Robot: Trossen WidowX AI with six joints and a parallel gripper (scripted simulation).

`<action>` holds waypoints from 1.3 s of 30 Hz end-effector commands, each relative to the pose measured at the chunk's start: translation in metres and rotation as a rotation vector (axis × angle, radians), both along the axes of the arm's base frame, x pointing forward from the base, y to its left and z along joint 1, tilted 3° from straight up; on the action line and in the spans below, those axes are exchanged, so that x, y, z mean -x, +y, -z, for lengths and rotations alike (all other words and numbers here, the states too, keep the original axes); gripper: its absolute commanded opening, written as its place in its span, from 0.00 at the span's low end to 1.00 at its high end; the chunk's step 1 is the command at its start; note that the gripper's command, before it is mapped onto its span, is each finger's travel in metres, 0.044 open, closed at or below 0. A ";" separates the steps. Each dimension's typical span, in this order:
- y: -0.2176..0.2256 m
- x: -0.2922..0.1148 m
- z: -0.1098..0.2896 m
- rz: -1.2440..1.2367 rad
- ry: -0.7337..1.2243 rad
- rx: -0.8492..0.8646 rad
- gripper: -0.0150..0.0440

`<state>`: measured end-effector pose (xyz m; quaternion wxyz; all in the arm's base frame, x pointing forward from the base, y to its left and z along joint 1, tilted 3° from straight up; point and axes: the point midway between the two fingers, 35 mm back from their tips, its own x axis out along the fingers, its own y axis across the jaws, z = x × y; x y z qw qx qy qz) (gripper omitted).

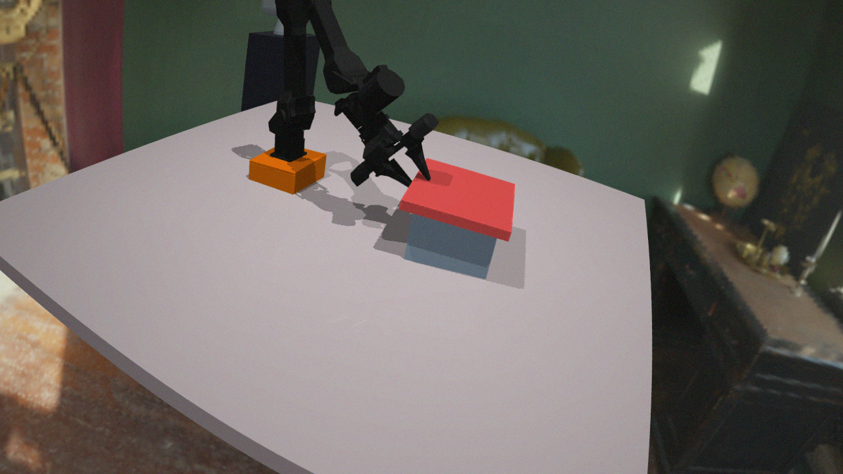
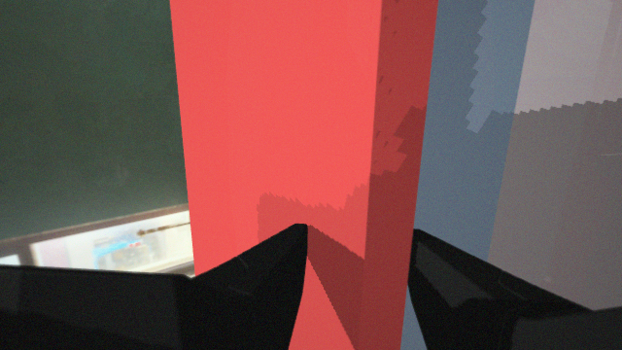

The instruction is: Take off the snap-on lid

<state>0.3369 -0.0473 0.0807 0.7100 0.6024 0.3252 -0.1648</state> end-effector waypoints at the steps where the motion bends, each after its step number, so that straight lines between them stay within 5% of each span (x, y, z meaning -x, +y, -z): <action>1: 0.000 0.000 -0.004 -0.002 -0.008 0.000 0.25; 39: 0.001 -0.001 -0.006 -0.001 -0.005 0.000 0.25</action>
